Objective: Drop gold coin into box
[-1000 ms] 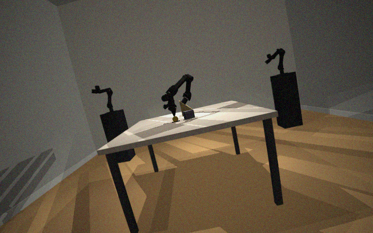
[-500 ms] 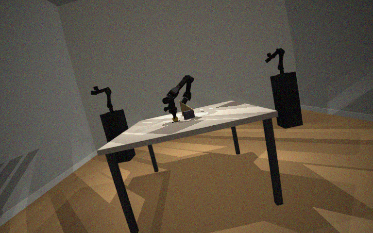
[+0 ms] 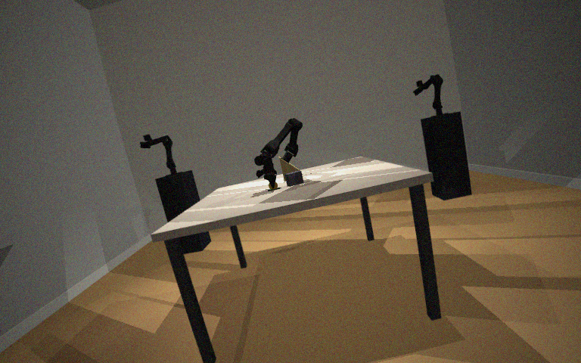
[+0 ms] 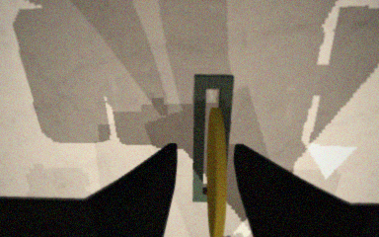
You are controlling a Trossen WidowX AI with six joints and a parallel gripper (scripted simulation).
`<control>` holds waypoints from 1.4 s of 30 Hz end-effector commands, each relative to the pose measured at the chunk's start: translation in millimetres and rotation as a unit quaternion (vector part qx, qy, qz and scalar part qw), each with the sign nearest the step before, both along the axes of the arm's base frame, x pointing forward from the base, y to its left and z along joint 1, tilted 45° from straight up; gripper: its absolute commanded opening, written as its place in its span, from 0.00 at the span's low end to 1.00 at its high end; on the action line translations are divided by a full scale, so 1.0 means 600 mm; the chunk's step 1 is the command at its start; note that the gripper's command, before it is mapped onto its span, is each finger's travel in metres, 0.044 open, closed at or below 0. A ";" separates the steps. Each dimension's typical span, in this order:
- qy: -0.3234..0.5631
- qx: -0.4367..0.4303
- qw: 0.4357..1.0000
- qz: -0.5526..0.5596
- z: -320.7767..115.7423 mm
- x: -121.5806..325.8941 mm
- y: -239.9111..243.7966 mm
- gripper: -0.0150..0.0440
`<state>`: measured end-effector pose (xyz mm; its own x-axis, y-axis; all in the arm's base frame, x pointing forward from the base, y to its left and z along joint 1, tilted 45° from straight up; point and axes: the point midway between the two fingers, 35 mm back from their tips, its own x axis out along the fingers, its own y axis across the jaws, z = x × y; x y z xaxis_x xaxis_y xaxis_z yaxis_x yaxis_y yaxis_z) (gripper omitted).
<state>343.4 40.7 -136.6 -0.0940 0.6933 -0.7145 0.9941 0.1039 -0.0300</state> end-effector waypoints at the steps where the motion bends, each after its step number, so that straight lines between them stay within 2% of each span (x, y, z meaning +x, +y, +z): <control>1: 0.005 0.002 1.000 -0.002 -0.003 -0.006 0.003 0.39; 3: 0.005 0.002 1.000 -0.002 -0.003 -0.006 0.003 0.30; 8: 0.005 0.002 1.000 -0.002 -0.003 -0.006 0.003 0.25; 17: 0.005 0.002 1.000 -0.002 0.001 -0.004 -0.001 0.25; 42: 0.005 -0.001 1.000 -0.002 0.073 0.011 -0.075 0.25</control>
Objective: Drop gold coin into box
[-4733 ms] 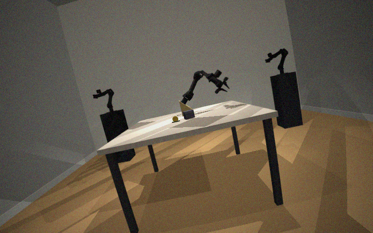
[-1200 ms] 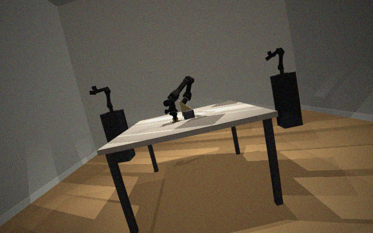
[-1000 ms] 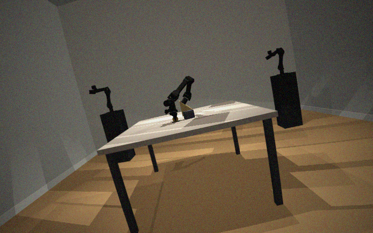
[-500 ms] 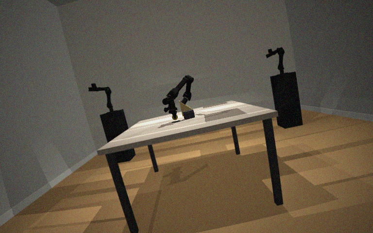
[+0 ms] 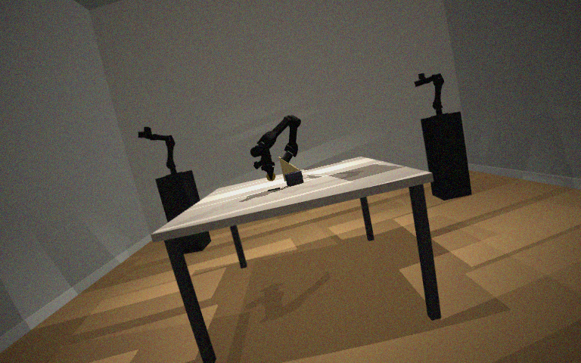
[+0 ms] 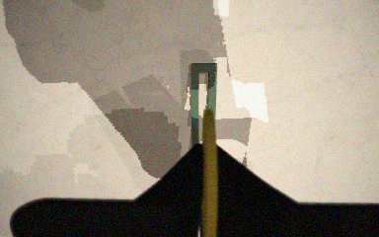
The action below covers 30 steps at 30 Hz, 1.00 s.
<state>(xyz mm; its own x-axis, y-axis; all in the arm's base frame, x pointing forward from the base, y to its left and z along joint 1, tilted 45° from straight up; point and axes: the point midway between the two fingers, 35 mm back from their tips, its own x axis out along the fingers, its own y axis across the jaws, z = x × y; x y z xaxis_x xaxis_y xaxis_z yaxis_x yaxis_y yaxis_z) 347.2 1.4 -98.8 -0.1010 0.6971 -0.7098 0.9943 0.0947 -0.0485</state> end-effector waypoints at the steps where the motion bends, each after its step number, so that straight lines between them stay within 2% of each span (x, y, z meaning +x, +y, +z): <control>1: -0.005 -0.003 1.000 0.002 0.013 0.005 -0.012 0.25; 14: -0.006 -0.002 1.000 0.005 0.046 0.006 -0.043 0.25; 25: -0.128 0.016 0.983 0.129 0.046 0.015 -0.044 0.25; 30: -0.136 0.017 0.981 0.137 0.046 0.015 -0.044 0.25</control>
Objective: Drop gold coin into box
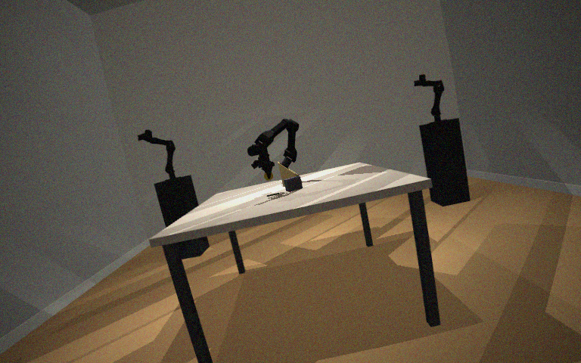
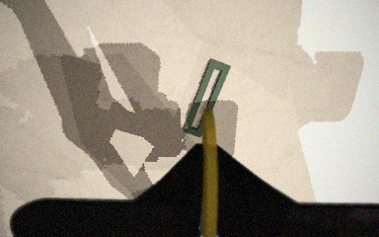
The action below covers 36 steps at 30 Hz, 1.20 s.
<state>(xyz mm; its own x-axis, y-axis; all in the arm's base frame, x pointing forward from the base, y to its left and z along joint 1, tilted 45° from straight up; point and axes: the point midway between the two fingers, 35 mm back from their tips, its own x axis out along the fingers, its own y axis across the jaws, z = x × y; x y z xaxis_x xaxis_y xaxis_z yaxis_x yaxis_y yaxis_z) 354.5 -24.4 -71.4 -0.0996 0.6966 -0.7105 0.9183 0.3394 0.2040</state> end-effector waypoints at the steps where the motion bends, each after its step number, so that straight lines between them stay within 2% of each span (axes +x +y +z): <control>1: -0.010 -0.001 1.000 0.009 0.001 0.003 -0.001 0.25; 36: -0.009 -0.002 1.000 0.009 0.100 -0.036 0.089 0.25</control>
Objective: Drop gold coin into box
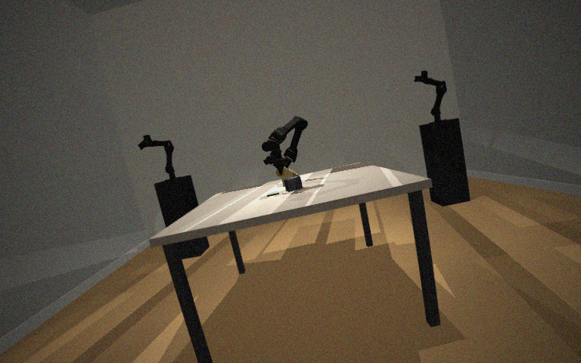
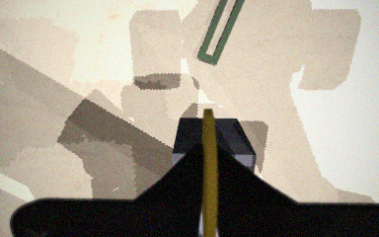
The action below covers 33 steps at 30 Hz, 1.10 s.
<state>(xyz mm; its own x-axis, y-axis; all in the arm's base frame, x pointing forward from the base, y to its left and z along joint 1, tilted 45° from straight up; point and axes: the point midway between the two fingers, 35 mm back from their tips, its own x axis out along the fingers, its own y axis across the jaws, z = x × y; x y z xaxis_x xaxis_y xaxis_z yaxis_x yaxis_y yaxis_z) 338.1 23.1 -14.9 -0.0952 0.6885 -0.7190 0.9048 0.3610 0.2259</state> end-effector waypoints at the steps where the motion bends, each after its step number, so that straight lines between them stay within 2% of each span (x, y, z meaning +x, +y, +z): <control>1: 0.005 0.003 1.000 -0.002 0.009 -0.010 0.012 0.25; 23: 0.006 0.007 1.000 -0.001 0.064 -0.057 0.070 0.25; 33: 0.001 0.004 1.000 0.001 0.064 -0.051 0.066 0.25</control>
